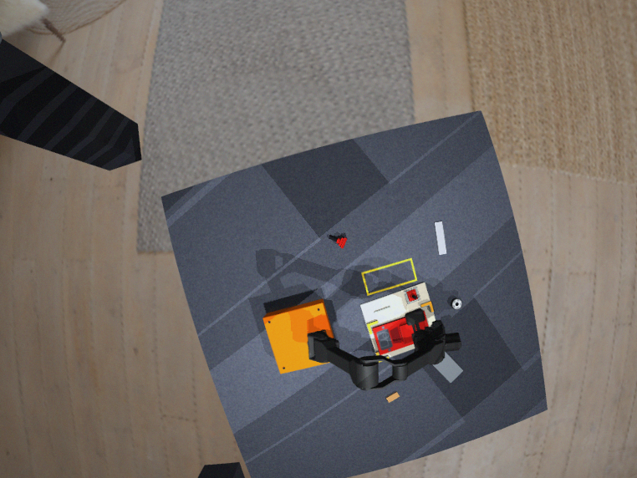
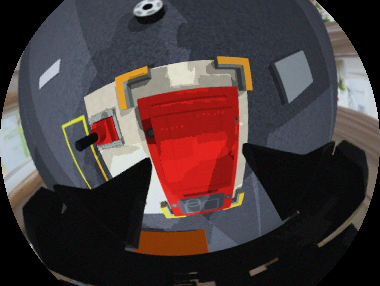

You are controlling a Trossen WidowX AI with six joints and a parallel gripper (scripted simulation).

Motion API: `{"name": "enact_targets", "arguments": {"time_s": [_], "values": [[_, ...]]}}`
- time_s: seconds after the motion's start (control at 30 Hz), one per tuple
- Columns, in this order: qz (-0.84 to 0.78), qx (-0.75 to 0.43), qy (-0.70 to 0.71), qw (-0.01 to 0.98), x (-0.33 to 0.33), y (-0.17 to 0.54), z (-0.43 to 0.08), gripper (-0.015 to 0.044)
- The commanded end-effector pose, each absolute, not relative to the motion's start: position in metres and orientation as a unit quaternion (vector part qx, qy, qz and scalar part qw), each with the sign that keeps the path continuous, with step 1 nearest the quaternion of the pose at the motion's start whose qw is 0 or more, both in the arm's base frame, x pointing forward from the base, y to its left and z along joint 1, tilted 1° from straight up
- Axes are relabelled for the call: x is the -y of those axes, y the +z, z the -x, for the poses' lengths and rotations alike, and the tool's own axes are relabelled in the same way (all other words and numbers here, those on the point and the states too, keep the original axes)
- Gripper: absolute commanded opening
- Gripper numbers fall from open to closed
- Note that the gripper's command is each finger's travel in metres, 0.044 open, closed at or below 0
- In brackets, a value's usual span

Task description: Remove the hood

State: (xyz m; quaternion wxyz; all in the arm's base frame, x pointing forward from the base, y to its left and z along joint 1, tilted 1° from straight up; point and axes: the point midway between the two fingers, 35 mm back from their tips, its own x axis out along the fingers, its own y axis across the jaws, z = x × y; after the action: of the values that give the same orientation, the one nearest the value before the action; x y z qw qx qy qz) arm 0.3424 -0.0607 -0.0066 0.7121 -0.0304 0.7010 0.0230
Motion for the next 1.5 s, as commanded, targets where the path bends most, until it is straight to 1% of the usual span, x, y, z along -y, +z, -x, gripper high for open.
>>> {"name": "enact_targets", "arguments": {"time_s": [0.0,0.8,0.93,1.23,1.47], "values": [[0.032,-0.701,0.022,0.712,0.061,-0.009,-0.342,0.044],[0.032,-0.701,0.022,0.712,0.061,-0.021,-0.342,0.044],[0.03,-0.701,0.023,0.712,0.061,-0.019,-0.342,0.0335],[0.03,-0.701,0.023,0.712,0.061,-0.019,-0.342,0.0275],[0.03,-0.701,0.023,0.712,0.061,-0.016,-0.343,0.0091]]}}
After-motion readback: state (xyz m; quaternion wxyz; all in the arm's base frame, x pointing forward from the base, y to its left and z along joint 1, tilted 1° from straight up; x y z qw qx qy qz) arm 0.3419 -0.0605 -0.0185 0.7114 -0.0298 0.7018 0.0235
